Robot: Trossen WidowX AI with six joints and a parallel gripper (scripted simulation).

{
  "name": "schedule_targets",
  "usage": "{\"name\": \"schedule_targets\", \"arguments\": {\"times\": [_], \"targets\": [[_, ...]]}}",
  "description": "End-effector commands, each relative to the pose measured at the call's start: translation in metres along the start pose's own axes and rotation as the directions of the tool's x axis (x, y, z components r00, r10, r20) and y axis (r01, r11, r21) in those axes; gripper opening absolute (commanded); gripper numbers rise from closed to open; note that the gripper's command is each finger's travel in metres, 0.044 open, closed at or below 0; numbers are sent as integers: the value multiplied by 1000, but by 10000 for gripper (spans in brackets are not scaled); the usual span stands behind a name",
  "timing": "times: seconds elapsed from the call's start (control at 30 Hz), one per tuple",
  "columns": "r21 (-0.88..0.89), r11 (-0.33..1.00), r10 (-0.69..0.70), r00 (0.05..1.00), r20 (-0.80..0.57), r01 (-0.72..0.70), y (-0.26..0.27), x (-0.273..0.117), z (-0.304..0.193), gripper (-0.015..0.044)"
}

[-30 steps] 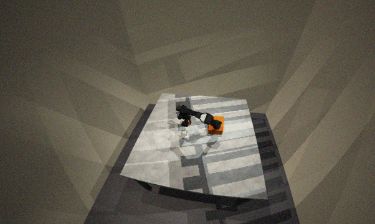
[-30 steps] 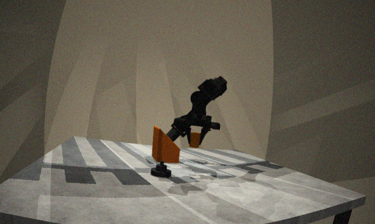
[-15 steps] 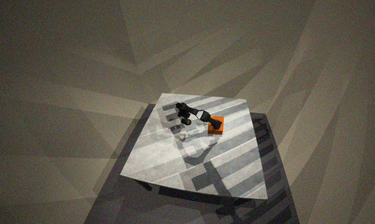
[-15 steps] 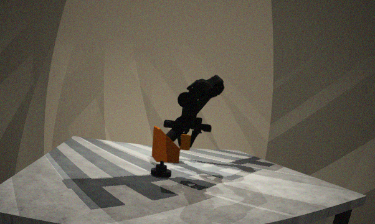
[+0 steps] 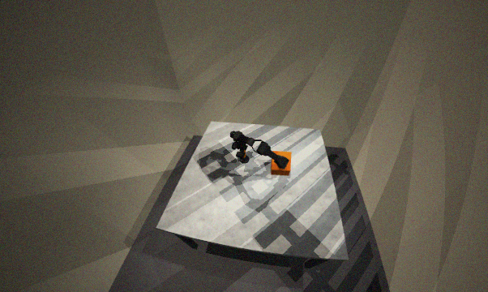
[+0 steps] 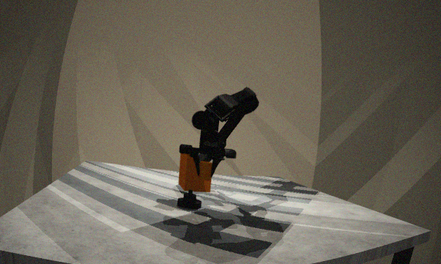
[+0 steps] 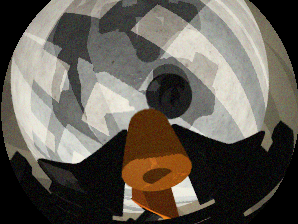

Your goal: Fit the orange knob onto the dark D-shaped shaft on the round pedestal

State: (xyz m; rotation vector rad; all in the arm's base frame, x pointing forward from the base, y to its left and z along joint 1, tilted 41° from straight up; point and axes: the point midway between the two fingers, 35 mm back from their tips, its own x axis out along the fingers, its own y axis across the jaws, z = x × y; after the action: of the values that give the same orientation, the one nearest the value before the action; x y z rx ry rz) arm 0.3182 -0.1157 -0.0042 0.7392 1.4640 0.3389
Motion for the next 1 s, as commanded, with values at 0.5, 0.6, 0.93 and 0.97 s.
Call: {"name": "schedule_targets", "arguments": {"times": [0.5, 0.6, 0.93, 0.97], "targets": [[-21, 1000, 6, 1000, 2, -6, -47, 18, 7, 0], [-21, 1000, 6, 1000, 2, -6, -47, 25, 7, 0], [-21, 1000, 6, 1000, 2, -6, -47, 42, 7, 0], [-21, 1000, 6, 1000, 2, -6, -47, 42, 7, 0]]}}
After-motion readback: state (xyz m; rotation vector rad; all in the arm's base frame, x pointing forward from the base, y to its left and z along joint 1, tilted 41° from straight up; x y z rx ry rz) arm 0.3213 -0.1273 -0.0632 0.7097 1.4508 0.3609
